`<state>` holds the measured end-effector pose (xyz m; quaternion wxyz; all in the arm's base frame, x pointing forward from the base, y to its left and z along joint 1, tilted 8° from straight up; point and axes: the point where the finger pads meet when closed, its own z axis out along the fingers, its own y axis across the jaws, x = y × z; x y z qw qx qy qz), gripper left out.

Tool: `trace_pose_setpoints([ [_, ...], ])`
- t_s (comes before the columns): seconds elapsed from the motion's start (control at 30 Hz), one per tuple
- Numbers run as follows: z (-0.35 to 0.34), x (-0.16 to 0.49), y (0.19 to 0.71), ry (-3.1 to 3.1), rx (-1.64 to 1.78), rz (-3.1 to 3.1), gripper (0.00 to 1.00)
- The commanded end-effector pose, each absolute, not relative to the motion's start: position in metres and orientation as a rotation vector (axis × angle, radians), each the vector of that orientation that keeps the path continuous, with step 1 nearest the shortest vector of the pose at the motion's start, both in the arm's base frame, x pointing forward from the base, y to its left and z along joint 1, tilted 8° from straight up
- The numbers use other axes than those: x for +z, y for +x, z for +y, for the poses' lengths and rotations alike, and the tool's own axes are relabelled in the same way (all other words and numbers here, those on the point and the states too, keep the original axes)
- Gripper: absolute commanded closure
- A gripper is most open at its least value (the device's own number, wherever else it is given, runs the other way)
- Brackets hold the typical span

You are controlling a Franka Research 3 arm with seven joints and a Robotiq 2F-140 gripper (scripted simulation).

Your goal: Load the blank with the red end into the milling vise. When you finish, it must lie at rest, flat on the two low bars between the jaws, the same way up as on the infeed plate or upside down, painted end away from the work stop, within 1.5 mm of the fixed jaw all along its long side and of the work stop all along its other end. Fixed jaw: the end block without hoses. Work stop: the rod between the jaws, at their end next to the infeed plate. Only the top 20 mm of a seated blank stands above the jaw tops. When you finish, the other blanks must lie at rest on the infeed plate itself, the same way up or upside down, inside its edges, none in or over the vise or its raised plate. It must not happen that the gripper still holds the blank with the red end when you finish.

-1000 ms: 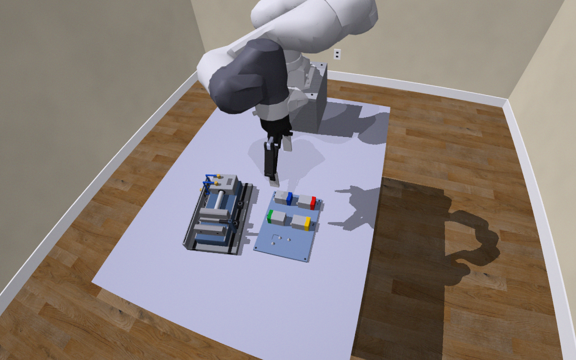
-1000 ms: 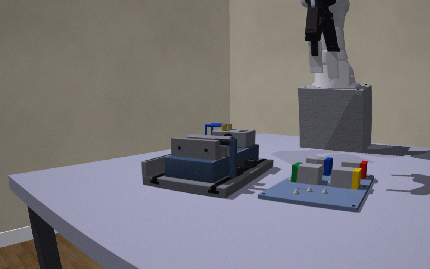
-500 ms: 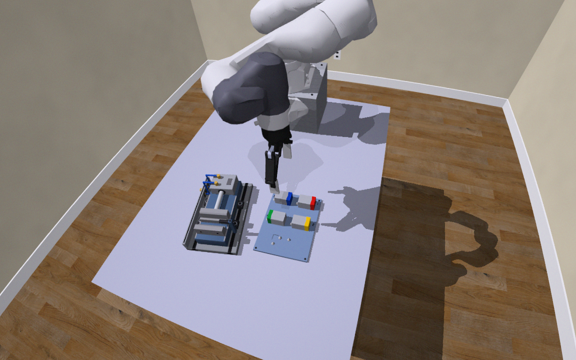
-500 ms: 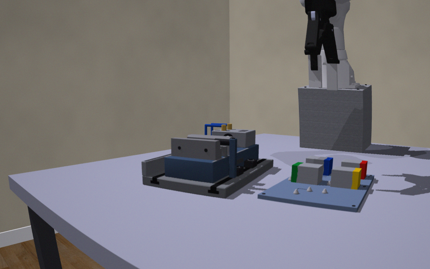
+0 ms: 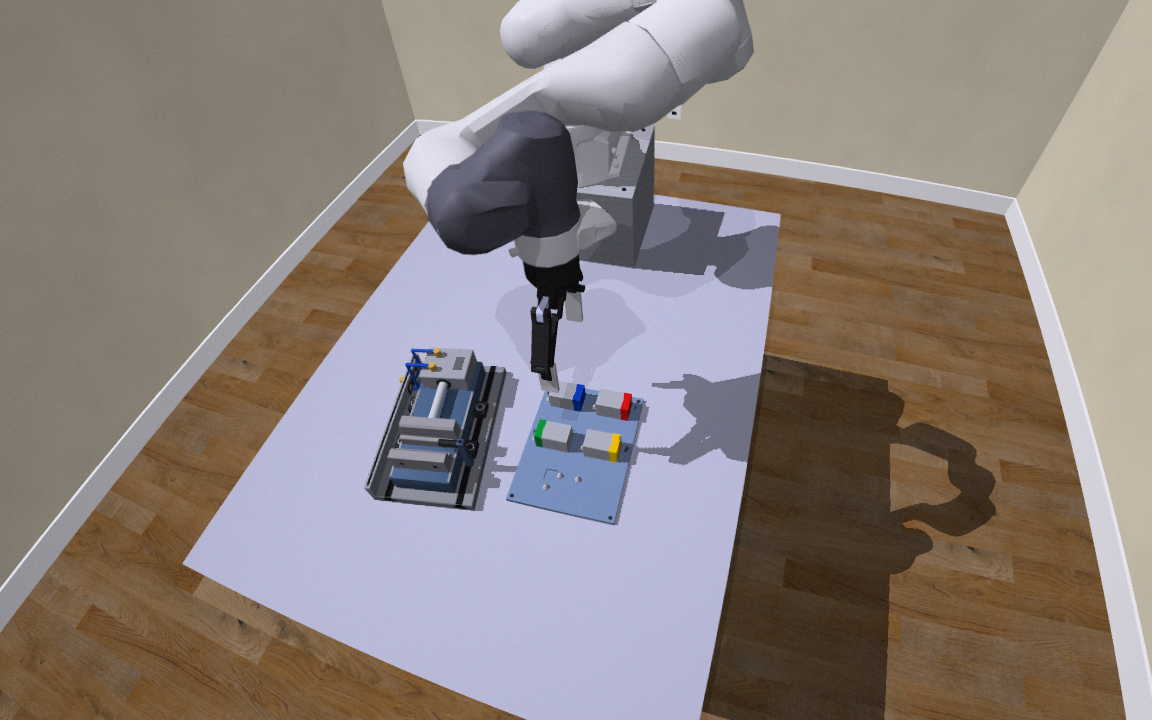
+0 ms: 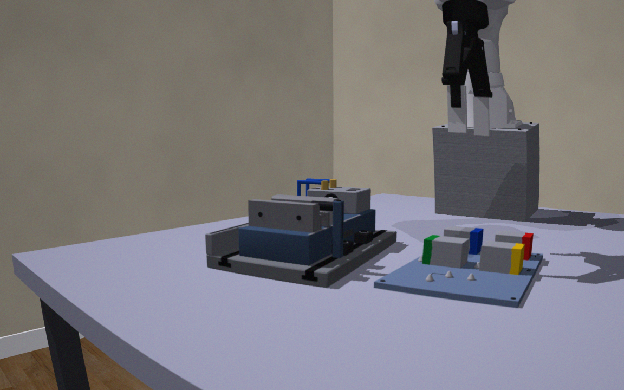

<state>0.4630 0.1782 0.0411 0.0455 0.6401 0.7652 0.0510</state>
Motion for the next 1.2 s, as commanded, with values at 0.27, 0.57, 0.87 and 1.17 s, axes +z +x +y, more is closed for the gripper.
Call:
trace_pose_setpoints([
  [0.27,0.178,0.048,0.463,1.946,0.158,2.341,0.00],
  [0.57,0.178,0.049,0.463,1.948,0.159,2.339,0.00],
  [0.87,0.178,0.053,0.461,1.946,0.158,2.341,0.00],
  [1.17,0.178,0.054,0.461,1.946,0.159,2.341,0.00],
])
